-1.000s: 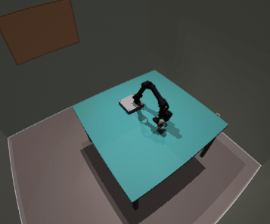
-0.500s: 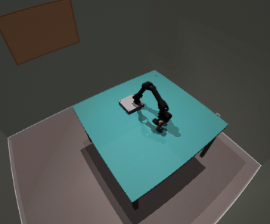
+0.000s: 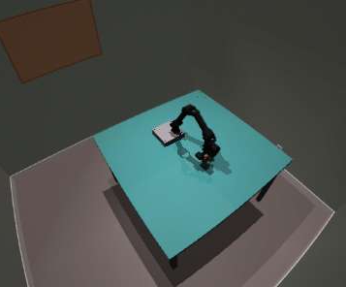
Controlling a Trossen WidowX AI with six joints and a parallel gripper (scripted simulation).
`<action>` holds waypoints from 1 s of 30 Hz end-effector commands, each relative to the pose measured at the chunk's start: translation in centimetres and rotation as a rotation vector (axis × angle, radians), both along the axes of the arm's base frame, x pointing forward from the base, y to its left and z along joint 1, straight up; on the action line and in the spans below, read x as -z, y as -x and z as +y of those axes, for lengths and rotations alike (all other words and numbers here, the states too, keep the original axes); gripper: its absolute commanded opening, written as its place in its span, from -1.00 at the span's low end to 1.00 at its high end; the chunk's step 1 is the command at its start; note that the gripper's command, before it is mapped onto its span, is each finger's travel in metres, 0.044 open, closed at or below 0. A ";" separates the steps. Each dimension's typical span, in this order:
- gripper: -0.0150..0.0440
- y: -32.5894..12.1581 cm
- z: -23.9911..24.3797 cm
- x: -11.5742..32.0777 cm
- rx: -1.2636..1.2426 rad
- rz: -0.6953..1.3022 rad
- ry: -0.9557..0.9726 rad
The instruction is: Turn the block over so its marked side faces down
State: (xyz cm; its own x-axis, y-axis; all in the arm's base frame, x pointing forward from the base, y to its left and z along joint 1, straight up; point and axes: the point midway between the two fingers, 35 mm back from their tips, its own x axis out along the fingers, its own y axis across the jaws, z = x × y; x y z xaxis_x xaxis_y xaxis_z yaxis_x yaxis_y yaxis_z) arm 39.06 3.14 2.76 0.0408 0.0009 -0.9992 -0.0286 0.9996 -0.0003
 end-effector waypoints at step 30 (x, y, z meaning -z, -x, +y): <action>-0.49 -0.3 0.1 -2.1 -0.006 -0.136 -0.006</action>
State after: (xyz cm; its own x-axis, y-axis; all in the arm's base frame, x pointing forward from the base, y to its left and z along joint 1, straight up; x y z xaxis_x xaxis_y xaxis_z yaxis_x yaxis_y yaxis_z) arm 39.20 3.23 4.76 0.1241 0.0081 -0.9922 -0.0306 0.9995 0.0043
